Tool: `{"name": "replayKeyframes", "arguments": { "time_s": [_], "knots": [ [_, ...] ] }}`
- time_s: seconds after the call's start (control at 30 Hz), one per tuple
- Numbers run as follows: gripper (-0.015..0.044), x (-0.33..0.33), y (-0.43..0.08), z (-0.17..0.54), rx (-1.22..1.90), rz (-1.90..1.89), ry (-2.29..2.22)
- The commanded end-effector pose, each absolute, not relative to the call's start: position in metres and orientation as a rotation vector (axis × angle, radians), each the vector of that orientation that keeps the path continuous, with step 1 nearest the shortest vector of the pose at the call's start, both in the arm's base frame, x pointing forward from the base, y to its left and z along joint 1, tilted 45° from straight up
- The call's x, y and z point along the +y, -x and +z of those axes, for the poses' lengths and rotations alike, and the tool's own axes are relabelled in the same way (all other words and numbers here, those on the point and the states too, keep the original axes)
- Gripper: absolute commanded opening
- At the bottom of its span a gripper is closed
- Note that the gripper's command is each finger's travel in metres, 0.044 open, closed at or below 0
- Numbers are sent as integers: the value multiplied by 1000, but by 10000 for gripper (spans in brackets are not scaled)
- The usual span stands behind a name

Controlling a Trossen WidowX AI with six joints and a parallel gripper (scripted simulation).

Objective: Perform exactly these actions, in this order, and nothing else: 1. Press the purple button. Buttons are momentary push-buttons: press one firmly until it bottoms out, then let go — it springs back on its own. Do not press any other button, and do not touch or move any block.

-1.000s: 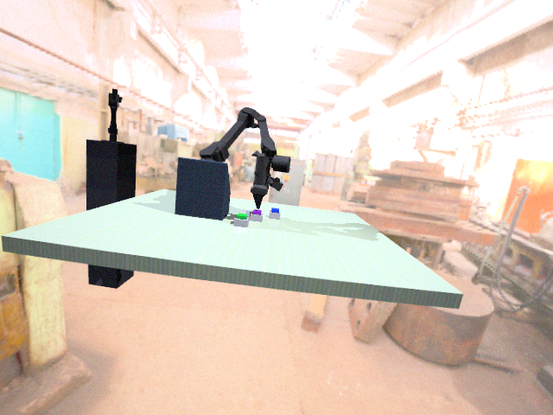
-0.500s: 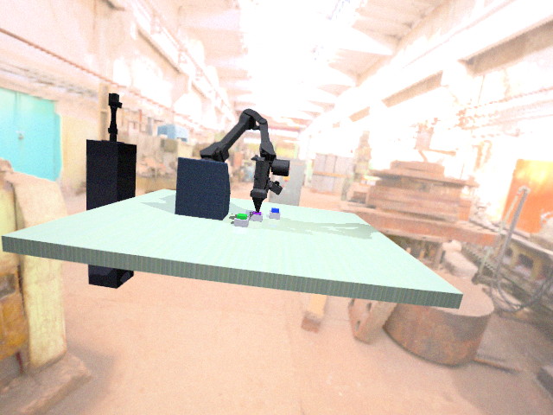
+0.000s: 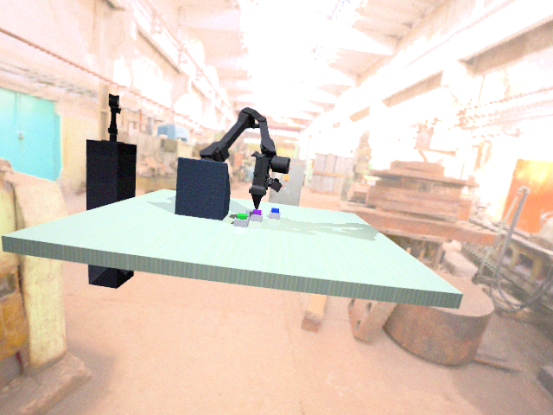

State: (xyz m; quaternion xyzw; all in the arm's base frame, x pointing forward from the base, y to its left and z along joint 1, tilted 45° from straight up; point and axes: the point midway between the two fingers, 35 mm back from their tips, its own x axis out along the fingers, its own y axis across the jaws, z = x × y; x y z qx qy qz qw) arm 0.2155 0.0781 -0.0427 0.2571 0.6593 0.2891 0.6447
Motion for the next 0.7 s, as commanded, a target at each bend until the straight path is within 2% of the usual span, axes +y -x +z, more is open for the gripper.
{"name": "replayKeyframes", "arguments": {
  "time_s": [0.0, 0.07, 0.17, 0.3, 0.43, 0.53, 0.67],
  "knots": [
    [20, 64, -219, -29, 1485, 653, -580],
    [20, 64, -219, -29, 1485, 653, -580],
    [99, 73, -231, -8, 1487, 647, -574],
    [204, 109, -249, 61, 1486, 642, -569],
    [309, 142, -241, 128, 1483, 653, -578],
    [387, 150, -234, 147, 1482, 658, -583],
    [400, 150, -234, 147, 1482, 658, -583]
  ]
}}
